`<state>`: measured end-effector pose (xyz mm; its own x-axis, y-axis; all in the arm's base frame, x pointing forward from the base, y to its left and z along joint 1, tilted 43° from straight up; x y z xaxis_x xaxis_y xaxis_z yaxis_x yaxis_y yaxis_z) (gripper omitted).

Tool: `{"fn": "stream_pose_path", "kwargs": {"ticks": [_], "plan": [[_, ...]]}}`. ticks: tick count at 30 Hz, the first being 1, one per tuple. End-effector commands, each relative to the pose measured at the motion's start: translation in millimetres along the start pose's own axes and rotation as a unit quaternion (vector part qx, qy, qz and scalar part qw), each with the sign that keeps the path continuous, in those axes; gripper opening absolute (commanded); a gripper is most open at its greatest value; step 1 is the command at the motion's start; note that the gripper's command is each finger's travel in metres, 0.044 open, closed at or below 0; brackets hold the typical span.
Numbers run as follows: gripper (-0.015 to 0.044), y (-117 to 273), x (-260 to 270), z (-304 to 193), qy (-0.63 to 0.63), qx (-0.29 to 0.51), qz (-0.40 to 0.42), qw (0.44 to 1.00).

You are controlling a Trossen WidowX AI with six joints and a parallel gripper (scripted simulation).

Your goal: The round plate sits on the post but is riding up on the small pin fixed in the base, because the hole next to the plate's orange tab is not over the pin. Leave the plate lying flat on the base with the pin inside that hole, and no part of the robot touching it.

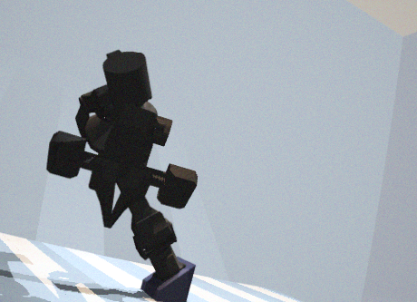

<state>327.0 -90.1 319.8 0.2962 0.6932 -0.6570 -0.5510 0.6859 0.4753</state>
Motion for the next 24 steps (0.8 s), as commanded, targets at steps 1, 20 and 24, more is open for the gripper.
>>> {"fn": "stream_pose_path", "kwargs": {"ticks": [1, 20, 24], "plan": [[0.0, -5.5, 49.0, -8.1, 0.002, 0.04, 0.052, 0.998], [0.0, 57.3, 247.1, -143.5, 0.085, 0.312, 0.037, 0.945], [0.0, 54.7, 247.3, -145.2, 0.085, 0.312, 0.037, 0.946]]}}
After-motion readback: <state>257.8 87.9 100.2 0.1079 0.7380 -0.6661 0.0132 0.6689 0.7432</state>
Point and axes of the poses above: the point midway between the two fingers, 35 mm back from their tips, its own y axis back along the fingers, its own x axis across the jaws, z = x × y, the point moved 7 cm from there along y, back along the fingers
